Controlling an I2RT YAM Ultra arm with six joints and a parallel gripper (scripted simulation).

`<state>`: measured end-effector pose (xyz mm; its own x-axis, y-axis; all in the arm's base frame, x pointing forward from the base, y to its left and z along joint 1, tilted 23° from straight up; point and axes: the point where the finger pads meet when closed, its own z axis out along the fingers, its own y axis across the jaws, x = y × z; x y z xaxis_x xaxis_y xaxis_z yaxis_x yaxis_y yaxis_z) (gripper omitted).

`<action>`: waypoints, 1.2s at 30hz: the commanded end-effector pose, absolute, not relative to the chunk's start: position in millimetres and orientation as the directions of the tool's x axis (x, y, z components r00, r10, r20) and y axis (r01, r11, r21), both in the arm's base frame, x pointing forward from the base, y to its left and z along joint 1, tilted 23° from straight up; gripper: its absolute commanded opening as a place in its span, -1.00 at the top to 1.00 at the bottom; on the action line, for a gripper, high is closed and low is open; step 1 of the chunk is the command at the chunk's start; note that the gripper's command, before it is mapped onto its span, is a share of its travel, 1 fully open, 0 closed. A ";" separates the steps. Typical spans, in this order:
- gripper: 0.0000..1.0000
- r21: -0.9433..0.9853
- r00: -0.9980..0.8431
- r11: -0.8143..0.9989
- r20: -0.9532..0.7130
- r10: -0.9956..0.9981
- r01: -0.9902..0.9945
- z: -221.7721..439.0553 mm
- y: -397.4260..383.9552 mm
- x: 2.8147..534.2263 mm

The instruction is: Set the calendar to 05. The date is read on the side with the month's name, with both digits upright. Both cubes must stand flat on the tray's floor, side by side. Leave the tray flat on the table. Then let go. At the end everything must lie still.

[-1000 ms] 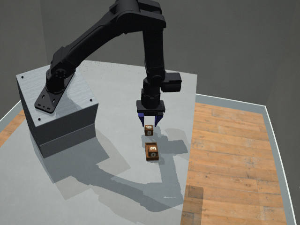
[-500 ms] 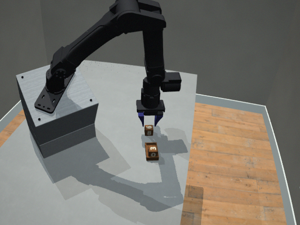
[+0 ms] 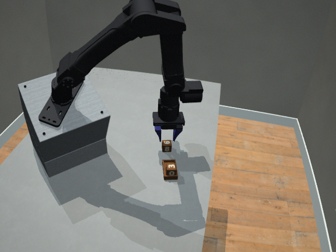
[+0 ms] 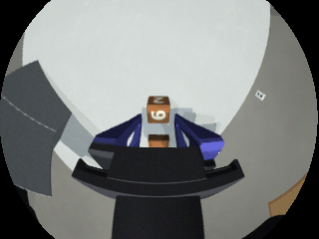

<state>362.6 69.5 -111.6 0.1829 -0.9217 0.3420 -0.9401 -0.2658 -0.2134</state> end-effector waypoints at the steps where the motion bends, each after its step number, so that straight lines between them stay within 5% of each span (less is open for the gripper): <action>1: 0.07 -0.223 0.189 -0.272 0.333 -0.924 -0.936 -109.1 75.2 364.4; 36: 0.07 -0.223 0.189 -0.272 0.333 -0.924 -0.936 -130.8 68.7 371.3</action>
<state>362.9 62.1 -135.6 0.1867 -0.9189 0.3475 -0.9443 -0.2654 -0.1945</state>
